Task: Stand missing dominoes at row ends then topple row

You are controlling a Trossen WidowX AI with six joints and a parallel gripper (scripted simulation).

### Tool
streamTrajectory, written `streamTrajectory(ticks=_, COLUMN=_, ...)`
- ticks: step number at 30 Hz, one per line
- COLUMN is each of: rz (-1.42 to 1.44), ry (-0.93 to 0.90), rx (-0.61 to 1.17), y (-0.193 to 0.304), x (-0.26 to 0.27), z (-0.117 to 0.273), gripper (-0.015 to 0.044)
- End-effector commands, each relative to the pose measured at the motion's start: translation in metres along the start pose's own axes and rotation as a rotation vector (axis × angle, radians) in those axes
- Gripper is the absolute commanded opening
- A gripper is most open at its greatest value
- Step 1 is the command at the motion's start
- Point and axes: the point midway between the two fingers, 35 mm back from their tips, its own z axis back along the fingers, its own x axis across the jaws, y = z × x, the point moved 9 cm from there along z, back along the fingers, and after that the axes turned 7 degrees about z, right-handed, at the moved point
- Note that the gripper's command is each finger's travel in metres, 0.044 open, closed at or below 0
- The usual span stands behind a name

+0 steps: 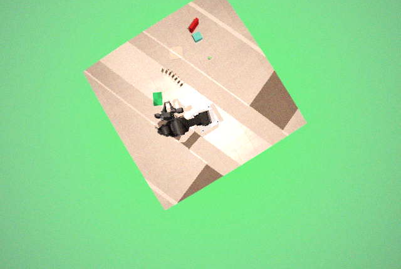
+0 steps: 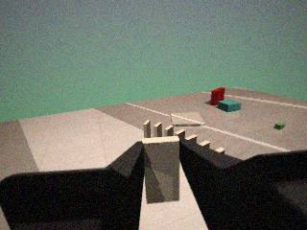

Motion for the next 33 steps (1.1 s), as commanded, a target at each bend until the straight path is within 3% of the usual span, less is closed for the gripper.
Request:
streamTrajectory(ticks=1, rz=0.010, ry=0.000, rx=-0.003, y=0.014, x=0.003, z=-0.002, gripper=0.0107)
streamTrajectory(ticks=23, rz=0.016, ry=0.001, rx=-0.001, y=0.091, x=0.007, z=-0.015, gripper=0.0107)
streamTrajectory(ticks=33, rz=0.016, ry=0.001, rx=-0.001, y=0.093, x=0.007, z=-0.015, gripper=0.0107)
